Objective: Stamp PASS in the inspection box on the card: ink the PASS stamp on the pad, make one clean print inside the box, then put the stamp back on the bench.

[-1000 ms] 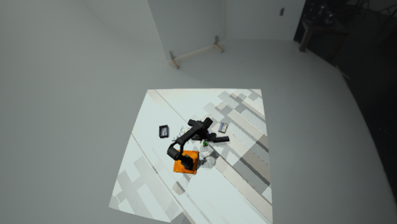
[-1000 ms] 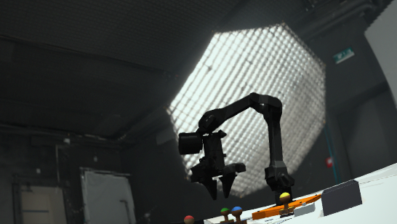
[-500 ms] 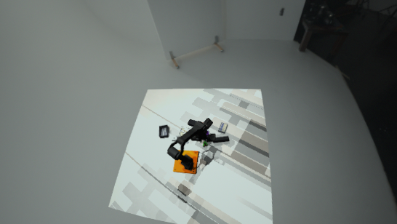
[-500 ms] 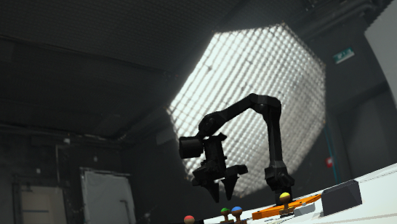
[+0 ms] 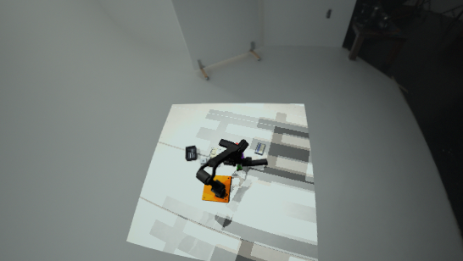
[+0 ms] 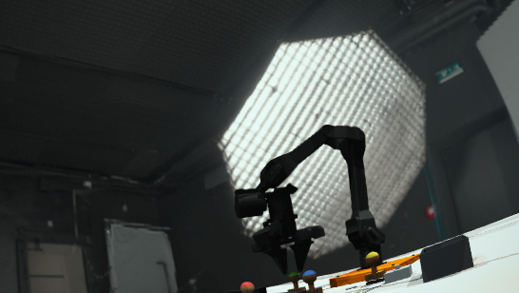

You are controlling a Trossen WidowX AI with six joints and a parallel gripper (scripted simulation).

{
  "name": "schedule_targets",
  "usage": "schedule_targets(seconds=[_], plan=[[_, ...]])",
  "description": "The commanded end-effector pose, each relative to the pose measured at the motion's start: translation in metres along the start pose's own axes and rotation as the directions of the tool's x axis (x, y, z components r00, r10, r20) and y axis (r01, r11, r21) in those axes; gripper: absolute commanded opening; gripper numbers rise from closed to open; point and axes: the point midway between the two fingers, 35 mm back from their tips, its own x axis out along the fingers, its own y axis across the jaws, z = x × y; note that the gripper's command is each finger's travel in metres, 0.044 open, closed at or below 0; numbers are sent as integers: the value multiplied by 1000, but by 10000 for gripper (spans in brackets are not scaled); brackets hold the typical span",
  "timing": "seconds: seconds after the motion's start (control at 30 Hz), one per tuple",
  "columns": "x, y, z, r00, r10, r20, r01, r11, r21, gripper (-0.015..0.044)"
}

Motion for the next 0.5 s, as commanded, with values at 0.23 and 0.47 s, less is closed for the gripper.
schedule_targets(seconds=[0.23,0.47], plan=[[20,1,0,1000,4,-1,-4,1000,-4,222],[31,1,-1,1000,5,-2,-5,1000,-4,222]])
